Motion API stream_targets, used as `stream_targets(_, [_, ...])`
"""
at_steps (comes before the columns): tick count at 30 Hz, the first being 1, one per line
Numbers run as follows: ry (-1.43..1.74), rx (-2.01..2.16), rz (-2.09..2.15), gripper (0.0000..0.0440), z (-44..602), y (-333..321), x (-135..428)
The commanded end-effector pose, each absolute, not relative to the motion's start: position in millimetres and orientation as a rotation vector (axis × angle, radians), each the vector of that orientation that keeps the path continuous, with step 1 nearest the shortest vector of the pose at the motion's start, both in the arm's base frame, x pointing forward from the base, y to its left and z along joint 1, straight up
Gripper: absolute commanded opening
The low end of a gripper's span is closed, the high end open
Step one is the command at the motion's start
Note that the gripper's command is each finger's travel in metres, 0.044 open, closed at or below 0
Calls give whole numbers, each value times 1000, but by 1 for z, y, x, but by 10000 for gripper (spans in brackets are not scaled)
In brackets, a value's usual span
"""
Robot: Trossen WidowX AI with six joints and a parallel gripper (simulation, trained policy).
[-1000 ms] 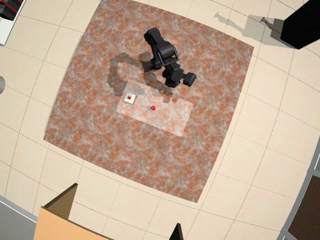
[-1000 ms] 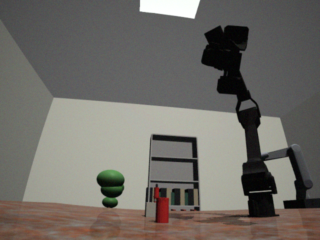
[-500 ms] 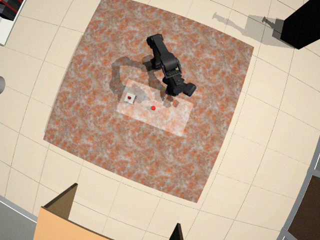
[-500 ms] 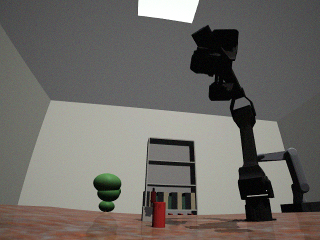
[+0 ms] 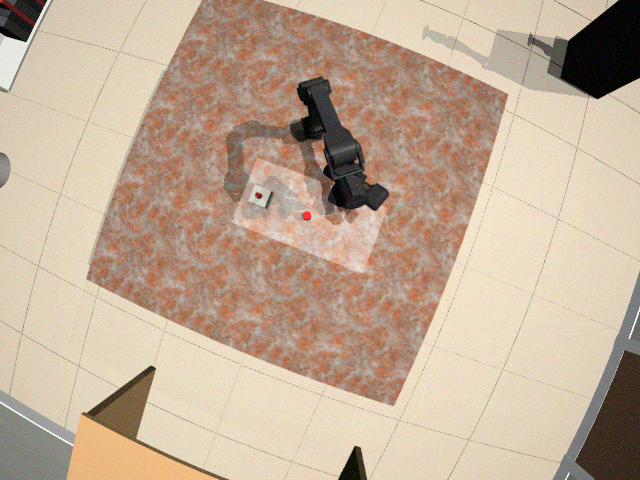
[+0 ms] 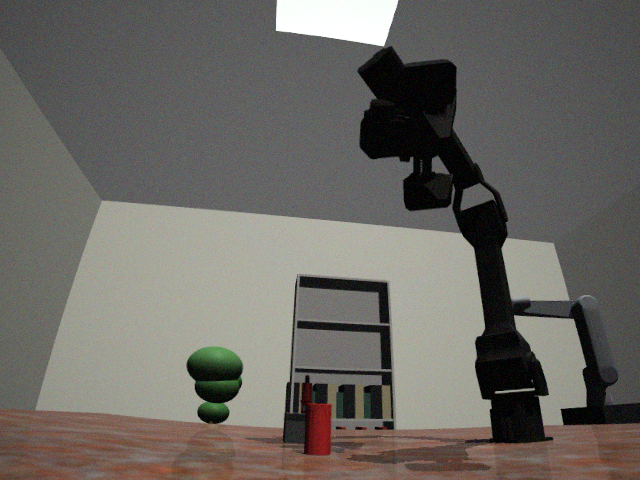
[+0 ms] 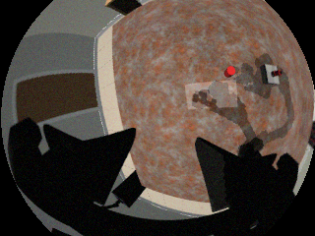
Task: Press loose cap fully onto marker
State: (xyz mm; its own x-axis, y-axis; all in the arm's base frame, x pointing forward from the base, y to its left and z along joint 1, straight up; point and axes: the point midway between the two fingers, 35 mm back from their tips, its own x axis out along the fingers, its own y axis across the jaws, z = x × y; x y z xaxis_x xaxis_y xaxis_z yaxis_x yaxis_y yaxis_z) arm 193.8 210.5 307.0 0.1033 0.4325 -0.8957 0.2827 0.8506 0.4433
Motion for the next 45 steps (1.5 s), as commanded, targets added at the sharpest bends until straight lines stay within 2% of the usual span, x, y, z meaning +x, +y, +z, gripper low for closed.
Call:
stream_targets(1, [1512, 594, 67, 335, 296, 211, 204])
stream_targets(45, [1593, 571, -343, 330, 214, 161, 290])
